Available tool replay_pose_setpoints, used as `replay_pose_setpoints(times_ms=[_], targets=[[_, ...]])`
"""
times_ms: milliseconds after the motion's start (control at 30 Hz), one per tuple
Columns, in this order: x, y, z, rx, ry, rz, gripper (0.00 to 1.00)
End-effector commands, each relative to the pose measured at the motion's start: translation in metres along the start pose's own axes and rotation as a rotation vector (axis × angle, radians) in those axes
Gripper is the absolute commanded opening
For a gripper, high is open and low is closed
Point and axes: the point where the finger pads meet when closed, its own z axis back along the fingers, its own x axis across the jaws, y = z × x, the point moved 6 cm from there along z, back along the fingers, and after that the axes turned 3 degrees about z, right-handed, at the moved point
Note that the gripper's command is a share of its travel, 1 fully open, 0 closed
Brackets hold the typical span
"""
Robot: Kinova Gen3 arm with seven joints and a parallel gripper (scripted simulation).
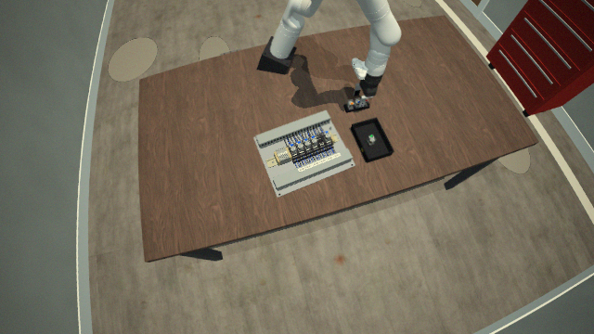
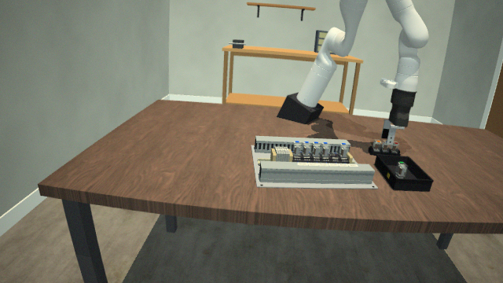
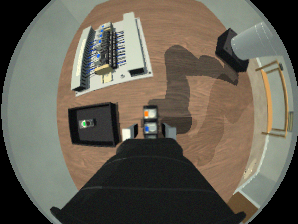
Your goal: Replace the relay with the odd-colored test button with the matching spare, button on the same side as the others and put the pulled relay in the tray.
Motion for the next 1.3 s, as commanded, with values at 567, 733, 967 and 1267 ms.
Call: replay_pose_setpoints(times_ms=[567,733,967,1267], targets=[[0.0,0.0,-0.009,-0.001,-0.001,0.003,1.0],[0.0,0.0,-0.011,-0.001,-0.002,0.004,1.0],[-0.001,0.0,-0.014,0.0,-0.001,0.002,1.0],[0.0,0.0,-0.018,-0.001,-0.002,0.004,1.0]])
